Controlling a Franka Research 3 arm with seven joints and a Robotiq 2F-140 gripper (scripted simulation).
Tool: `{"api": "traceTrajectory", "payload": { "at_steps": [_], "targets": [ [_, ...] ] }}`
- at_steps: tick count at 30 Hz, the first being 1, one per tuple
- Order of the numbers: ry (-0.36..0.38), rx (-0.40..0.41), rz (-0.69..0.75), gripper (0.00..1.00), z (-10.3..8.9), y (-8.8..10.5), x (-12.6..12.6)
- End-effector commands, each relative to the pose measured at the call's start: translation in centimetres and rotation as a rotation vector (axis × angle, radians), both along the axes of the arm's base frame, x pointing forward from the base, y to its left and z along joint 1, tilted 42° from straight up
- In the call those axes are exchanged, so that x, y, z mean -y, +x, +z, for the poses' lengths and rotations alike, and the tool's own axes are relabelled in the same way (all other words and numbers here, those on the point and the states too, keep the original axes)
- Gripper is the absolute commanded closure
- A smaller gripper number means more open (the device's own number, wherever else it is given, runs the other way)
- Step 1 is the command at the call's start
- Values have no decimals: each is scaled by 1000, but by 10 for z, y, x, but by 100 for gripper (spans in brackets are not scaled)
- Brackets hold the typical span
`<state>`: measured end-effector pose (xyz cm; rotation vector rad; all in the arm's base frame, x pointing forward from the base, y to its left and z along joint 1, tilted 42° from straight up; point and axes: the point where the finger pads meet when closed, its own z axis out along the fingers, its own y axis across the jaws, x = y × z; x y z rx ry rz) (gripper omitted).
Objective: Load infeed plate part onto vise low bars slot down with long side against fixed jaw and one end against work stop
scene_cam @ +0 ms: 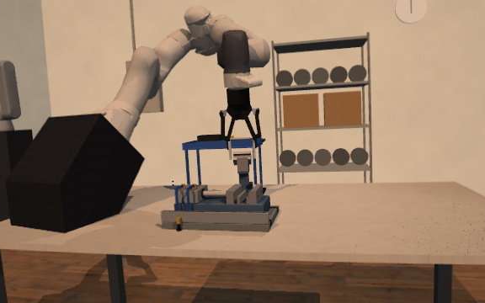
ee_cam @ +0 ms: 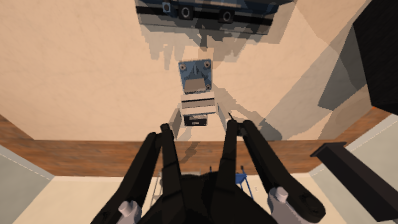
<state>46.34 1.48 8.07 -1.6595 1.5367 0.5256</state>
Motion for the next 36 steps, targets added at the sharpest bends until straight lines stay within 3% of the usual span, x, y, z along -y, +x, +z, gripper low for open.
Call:
{"api": "traceTrajectory", "payload": {
  "at_steps": [1,6,21,23,36],
  "targets": [
    [-90,-41,-52,49,-9,1,11],
    [-134,-44,-64,49,-8,1,10],
    [-377,-61,-127,49,-4,0,5],
    [-377,-61,-127,49,-4,0,5],
    [-561,-74,-175,49,-2,0,0]
  ]
}}
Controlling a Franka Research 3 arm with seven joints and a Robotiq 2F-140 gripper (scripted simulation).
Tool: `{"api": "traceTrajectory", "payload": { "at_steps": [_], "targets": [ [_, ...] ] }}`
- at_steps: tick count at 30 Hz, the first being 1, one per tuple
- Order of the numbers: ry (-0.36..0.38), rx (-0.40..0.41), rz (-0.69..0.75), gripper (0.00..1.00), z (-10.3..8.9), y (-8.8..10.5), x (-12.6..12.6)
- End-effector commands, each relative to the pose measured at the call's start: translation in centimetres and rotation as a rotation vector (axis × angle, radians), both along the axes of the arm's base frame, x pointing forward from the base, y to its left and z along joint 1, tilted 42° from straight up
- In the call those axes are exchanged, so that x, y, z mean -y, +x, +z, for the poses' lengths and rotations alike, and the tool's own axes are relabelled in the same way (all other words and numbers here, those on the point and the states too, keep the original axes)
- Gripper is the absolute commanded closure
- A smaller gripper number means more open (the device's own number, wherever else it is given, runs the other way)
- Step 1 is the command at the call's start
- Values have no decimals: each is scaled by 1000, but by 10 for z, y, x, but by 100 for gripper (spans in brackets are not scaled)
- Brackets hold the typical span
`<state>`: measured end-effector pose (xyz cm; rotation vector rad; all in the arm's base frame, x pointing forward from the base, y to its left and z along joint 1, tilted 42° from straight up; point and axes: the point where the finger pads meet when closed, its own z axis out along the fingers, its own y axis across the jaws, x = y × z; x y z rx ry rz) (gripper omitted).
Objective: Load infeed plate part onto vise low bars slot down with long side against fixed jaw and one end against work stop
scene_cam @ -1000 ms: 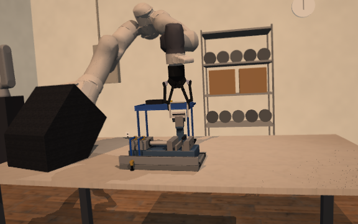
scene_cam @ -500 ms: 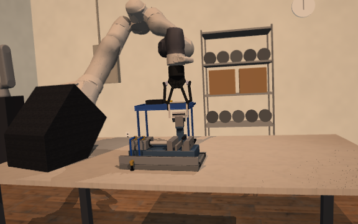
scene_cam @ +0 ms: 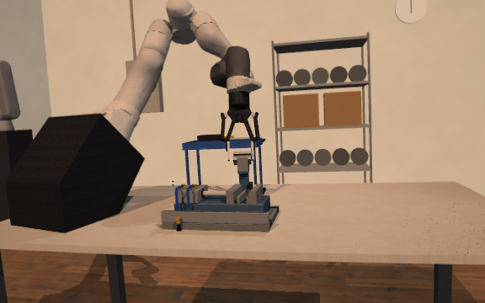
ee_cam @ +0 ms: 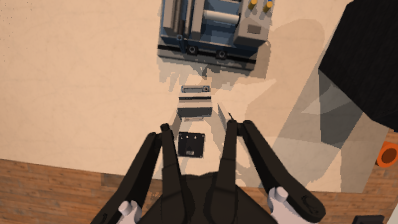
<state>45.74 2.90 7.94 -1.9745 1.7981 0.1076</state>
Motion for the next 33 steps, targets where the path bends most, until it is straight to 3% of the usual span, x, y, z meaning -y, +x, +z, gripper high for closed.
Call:
{"api": "traceTrajectory", "payload": {
  "at_steps": [1,33],
  "targets": [
    [-75,-49,-142,49,-1,6,14],
    [-296,-55,-201,49,0,7,9]
  ]
}}
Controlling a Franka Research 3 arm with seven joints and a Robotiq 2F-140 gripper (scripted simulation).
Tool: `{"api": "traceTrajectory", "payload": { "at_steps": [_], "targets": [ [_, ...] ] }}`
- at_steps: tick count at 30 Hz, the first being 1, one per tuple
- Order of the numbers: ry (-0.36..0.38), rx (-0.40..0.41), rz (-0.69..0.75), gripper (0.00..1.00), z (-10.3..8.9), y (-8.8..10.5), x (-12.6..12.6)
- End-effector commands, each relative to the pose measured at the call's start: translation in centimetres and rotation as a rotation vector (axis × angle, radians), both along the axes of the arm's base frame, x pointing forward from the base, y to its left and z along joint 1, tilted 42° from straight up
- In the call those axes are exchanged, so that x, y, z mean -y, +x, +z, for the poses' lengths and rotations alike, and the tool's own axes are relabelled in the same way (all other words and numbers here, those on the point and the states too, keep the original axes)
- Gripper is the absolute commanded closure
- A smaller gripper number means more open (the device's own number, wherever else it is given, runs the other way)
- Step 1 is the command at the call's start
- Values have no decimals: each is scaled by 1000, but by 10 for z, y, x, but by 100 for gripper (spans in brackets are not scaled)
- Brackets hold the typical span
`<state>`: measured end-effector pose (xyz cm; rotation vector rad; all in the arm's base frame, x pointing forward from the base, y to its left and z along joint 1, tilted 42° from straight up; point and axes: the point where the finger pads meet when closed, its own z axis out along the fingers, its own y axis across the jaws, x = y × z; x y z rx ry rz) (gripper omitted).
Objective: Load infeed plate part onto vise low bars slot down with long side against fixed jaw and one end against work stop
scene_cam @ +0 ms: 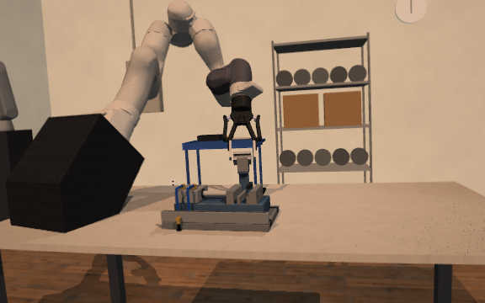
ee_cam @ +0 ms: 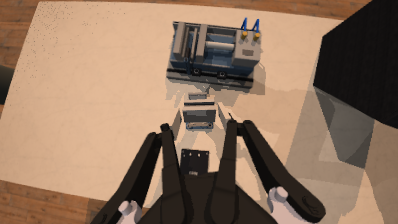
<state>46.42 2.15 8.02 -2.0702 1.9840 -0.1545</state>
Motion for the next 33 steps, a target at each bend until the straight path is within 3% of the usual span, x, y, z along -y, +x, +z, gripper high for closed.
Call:
{"api": "traceTrajectory", "payload": {
  "at_steps": [1,33],
  "targets": [
    [-38,-31,-122,49,0,0,1],
    [-151,-34,-151,49,0,0,-2]
  ]
}}
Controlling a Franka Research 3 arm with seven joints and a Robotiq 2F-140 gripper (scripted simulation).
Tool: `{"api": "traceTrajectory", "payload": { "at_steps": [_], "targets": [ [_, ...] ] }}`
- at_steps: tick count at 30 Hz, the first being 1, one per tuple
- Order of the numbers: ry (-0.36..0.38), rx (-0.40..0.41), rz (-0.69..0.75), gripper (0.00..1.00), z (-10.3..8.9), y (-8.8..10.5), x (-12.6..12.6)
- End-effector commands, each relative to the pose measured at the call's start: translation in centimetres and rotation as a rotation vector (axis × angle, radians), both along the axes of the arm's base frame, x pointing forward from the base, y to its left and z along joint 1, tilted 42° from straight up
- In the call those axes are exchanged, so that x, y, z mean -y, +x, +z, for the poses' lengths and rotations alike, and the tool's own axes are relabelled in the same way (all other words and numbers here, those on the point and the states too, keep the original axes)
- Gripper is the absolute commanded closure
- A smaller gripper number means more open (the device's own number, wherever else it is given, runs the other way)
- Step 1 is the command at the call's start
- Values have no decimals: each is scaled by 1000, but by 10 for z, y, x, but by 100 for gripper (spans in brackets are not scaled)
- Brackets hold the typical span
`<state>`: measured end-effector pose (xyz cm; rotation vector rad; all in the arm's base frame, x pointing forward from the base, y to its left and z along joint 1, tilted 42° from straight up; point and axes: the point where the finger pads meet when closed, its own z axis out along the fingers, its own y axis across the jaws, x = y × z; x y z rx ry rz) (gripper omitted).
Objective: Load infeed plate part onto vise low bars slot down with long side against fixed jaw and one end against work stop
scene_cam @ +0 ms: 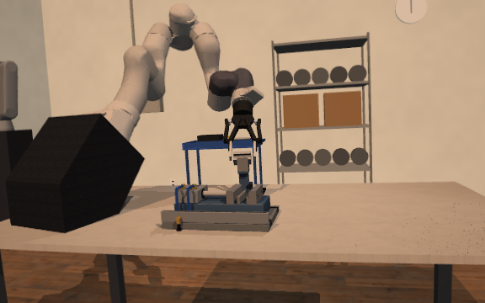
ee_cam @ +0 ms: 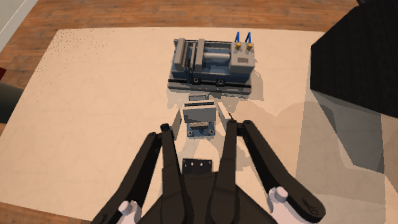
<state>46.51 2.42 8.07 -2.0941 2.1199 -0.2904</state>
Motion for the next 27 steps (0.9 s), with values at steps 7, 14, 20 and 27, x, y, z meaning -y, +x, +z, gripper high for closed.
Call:
{"api": "traceTrajectory", "payload": {
  "at_steps": [7,14,20,27],
  "targets": [
    [-25,-5,-82,49,-1,-1,0],
    [-38,-5,-86,49,-1,-1,0],
    [-46,-5,-88,49,-1,-1,-1],
    [-51,-5,-89,49,-1,-1,-1]
  ]
}}
